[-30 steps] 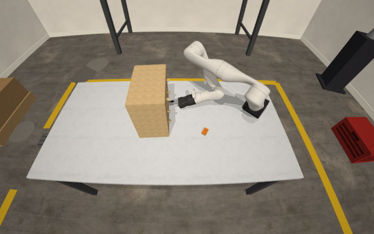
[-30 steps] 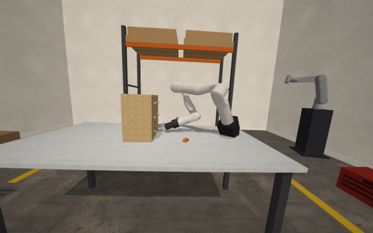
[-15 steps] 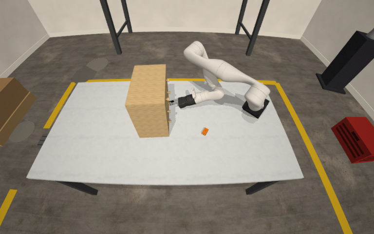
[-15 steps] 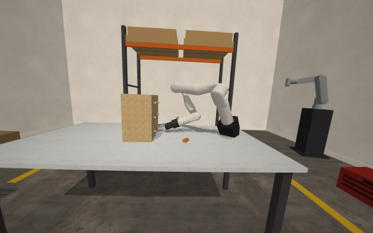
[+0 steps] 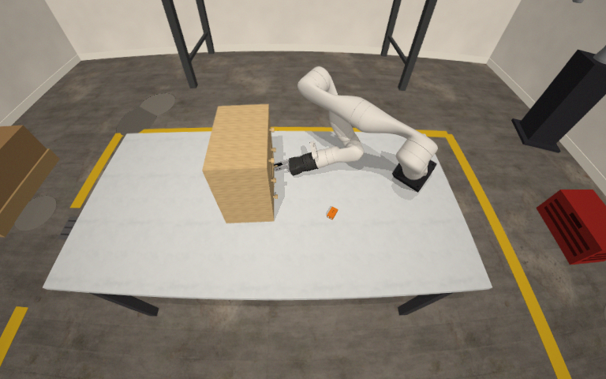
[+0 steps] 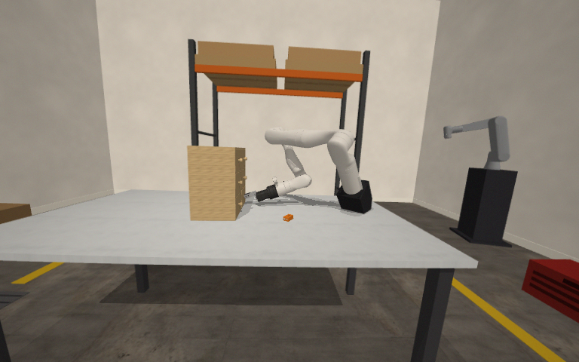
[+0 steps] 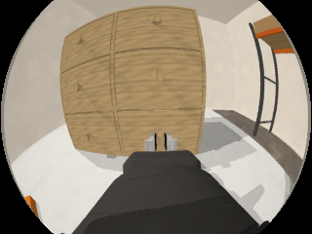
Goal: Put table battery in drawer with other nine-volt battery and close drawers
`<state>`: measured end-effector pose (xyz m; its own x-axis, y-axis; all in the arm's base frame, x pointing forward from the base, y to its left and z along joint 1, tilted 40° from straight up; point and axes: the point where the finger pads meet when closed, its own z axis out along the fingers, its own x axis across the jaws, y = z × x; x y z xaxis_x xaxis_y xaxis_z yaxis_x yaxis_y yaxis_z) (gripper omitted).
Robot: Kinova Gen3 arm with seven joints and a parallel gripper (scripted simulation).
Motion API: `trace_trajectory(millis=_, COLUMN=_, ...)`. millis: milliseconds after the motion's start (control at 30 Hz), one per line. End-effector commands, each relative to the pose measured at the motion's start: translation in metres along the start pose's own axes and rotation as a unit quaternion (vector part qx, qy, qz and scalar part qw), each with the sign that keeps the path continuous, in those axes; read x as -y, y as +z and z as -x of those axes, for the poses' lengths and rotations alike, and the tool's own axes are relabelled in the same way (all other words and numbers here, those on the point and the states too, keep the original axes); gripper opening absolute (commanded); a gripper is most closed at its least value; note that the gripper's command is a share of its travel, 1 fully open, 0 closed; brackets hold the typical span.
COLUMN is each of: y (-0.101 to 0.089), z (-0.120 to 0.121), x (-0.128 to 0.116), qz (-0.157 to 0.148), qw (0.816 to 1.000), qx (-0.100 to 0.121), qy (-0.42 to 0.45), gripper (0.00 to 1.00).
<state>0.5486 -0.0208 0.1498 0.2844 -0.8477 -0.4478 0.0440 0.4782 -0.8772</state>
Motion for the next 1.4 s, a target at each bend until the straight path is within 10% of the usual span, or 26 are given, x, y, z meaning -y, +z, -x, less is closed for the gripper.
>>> trace_trajectory(millis=0, y=-0.001, z=-0.001, x=0.001, qz=-0.001, qw=1.000, qx=-0.001, qy=0.000, gripper=0.37)
trace_trajectory(millis=1367, y=-0.016, z=0.000, x=-0.005, qz=-0.001, qw=1.000, qx=-0.001, qy=0.000, gripper=0.37)
